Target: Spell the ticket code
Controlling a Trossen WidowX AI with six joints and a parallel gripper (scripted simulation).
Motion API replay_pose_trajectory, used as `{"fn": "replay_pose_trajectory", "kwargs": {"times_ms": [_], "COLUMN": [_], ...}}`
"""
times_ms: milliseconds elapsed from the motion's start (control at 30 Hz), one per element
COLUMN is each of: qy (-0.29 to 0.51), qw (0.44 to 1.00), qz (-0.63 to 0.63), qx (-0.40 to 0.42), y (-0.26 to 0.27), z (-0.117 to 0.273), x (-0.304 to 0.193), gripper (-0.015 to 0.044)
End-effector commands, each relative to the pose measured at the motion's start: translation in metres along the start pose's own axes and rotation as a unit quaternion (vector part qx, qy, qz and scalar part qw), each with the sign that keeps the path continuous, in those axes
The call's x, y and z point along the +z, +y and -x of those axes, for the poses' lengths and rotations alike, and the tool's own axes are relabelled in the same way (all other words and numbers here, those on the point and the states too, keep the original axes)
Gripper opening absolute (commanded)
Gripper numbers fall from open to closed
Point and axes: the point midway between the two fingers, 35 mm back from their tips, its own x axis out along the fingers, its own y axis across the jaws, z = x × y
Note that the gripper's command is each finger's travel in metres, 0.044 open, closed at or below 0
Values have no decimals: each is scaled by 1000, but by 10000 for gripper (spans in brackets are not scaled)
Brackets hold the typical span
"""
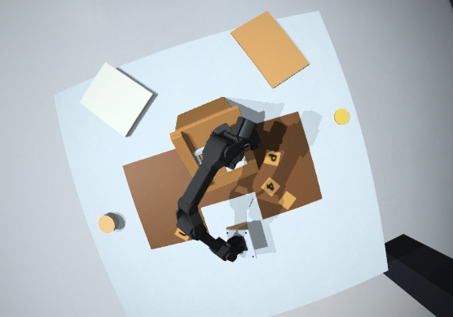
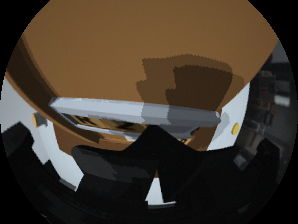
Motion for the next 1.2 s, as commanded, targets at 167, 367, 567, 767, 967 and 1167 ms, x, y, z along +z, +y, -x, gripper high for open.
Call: {"fn": "replay_pose_trajectory", "kwargs": {"times_ms": [167, 367, 567, 767, 967, 1167], "qy": [-3, -3, -2, -2, -2, -2], "qw": [1000, 1000, 1000, 1000, 1000, 1000], "qz": [0, 0, 0, -1, -1, -1], "qx": [0, 0, 0, 0, 0, -1], "y": [4, 6, 1, 1, 1, 1], "z": [1, 1, 6, 11, 16, 21], "x": [1, 1, -5, -9, -13, -17], "gripper": [0, 0, 0, 0, 0, 0]}}
